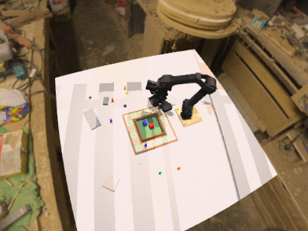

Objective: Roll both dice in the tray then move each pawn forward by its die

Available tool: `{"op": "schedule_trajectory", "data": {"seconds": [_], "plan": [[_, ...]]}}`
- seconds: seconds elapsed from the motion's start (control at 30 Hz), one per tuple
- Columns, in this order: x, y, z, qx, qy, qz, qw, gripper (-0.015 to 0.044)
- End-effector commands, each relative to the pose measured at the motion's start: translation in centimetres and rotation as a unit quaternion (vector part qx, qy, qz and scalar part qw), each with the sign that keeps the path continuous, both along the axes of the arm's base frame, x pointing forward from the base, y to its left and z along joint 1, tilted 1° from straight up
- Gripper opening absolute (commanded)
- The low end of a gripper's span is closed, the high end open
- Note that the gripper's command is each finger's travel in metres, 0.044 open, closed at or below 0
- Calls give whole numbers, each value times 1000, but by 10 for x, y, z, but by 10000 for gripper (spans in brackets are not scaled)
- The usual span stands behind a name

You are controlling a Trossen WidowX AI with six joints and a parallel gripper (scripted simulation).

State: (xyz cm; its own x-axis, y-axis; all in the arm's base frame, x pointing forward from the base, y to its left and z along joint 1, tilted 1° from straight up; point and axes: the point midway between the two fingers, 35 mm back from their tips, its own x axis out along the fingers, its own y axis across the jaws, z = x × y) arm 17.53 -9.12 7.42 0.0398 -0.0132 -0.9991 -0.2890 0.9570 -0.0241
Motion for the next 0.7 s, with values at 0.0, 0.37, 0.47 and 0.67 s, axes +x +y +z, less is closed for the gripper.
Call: {"op": "schedule_trajectory", "data": {"seconds": [0.0,0.37,0.47,0.67], "plan": [[-1,0,-9,0,4,2,1000,200],[-1,0,-26,0,4,2,1000,200],[-1,0,-27,0,4,2,1000,174],[-1,0,-27,0,4,2,1000,36]]}}
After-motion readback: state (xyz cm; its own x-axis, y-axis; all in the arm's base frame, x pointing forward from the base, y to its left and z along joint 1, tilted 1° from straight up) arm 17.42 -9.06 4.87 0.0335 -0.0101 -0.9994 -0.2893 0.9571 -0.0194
